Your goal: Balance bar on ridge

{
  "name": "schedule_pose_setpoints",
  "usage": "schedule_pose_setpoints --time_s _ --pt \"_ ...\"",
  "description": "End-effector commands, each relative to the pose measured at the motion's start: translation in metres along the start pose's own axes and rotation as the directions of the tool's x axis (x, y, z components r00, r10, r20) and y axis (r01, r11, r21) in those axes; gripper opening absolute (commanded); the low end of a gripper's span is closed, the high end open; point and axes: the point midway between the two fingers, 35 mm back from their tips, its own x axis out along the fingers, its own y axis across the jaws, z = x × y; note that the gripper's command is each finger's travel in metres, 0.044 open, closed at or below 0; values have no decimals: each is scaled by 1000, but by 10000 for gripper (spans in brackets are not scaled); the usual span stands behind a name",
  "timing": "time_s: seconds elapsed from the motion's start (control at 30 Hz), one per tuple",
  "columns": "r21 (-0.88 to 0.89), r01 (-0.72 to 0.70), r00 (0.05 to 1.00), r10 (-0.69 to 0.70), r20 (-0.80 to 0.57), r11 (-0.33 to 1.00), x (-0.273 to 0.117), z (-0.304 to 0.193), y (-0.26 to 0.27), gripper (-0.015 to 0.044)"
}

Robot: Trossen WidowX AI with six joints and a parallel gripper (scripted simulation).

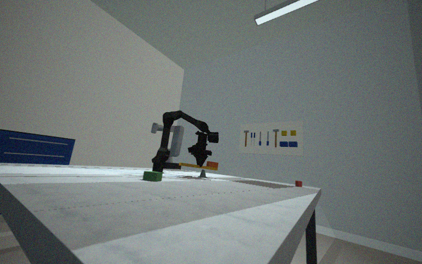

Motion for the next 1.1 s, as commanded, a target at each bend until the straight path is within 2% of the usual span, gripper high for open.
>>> schedule_pose_setpoints --time_s 0.0,1.07 --pt "3 1 1000 -1 -2 1000 1 0 0 0" --pt "3 1 1000 -1 -2 1000 3 -1 0 0"
